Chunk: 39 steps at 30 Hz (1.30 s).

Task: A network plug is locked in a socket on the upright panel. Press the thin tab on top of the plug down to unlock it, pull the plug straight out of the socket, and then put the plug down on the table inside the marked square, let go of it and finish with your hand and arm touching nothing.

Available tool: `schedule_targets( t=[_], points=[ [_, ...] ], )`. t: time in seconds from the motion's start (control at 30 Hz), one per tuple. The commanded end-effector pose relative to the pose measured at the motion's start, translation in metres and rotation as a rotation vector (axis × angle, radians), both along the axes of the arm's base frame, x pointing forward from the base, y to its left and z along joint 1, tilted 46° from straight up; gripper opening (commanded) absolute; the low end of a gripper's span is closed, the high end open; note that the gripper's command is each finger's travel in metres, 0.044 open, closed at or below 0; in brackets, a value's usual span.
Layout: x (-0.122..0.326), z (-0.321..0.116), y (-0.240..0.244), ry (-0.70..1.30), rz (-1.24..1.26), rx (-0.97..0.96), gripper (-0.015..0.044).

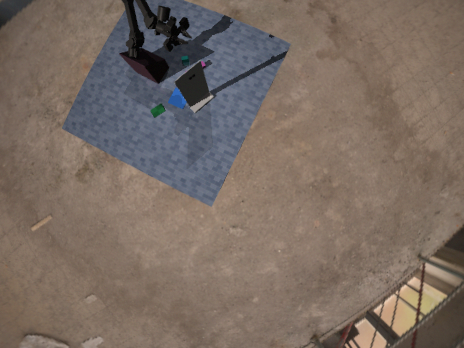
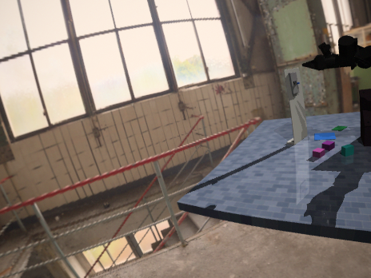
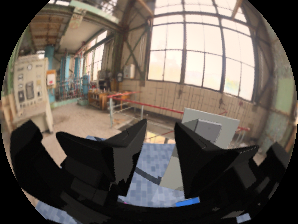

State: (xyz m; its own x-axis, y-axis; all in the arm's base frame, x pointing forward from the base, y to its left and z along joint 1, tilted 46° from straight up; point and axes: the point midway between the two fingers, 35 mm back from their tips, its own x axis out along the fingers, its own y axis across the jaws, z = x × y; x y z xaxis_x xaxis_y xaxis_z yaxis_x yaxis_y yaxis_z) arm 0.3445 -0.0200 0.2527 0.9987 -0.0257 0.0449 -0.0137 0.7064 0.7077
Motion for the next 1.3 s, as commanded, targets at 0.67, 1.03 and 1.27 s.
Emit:
schedule_targets(
  t=[0.67, 1.03, 1.27],
  points=[
    [-0.010, -0.086, -0.014, 0.026, 0.032, 0.852, 0.0156],
    [-0.028, -0.116, -0.016, 0.036, 0.033, 1.239, 0.0156],
    [-0.042, -0.131, -0.017, 0.040, 0.029, 1.487, 0.0156]
  ],
)
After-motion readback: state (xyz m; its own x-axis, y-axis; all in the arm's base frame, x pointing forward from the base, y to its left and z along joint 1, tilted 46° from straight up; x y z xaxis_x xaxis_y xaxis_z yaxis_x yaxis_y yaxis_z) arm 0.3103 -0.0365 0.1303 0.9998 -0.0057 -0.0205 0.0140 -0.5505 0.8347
